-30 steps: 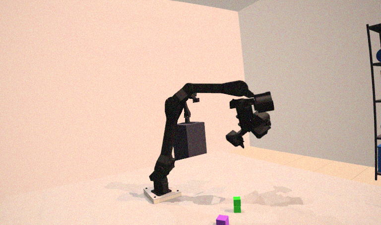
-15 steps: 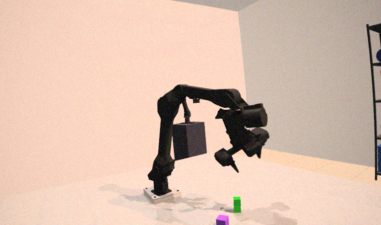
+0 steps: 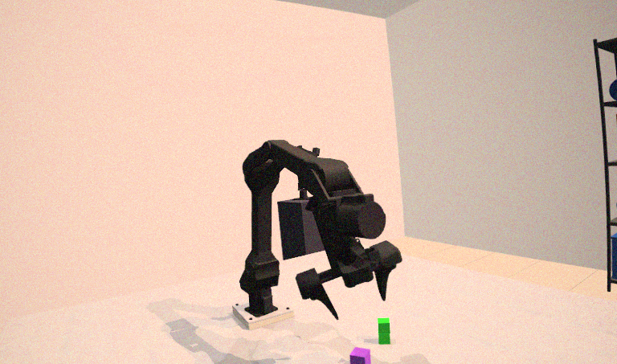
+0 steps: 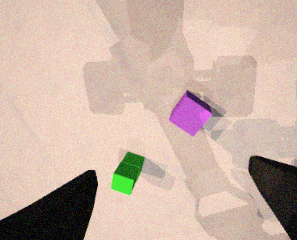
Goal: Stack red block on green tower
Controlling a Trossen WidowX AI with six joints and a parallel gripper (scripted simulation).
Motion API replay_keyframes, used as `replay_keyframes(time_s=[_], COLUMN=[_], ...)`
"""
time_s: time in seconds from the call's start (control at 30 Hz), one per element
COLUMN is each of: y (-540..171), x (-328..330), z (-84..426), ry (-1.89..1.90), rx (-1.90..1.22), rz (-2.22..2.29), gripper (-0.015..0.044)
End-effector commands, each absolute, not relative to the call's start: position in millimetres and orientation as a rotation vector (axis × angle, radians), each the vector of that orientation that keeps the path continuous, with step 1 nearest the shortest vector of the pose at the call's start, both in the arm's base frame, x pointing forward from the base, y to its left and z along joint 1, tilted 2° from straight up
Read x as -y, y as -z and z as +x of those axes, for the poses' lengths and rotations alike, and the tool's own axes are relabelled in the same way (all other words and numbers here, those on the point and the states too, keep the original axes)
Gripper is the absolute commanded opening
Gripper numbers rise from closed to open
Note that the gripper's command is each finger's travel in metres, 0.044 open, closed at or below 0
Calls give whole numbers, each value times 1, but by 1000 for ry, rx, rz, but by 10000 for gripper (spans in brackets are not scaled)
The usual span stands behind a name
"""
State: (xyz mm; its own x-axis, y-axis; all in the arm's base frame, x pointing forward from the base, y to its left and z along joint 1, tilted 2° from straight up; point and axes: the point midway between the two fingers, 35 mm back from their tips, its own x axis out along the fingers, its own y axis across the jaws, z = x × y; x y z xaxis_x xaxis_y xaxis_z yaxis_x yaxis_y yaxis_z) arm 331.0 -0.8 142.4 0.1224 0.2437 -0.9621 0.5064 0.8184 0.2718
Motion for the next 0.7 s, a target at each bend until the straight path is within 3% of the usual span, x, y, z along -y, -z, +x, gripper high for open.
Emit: replay_keyframes(time_s=[0.0,0.43,0.67], y=[-134,-107,-106], x=[41,152,158], z=[322,272,267], ry=[296,556,569], rx=[-1439,-1432,-1433], rz=[625,602,601], gripper=[440,440,440])
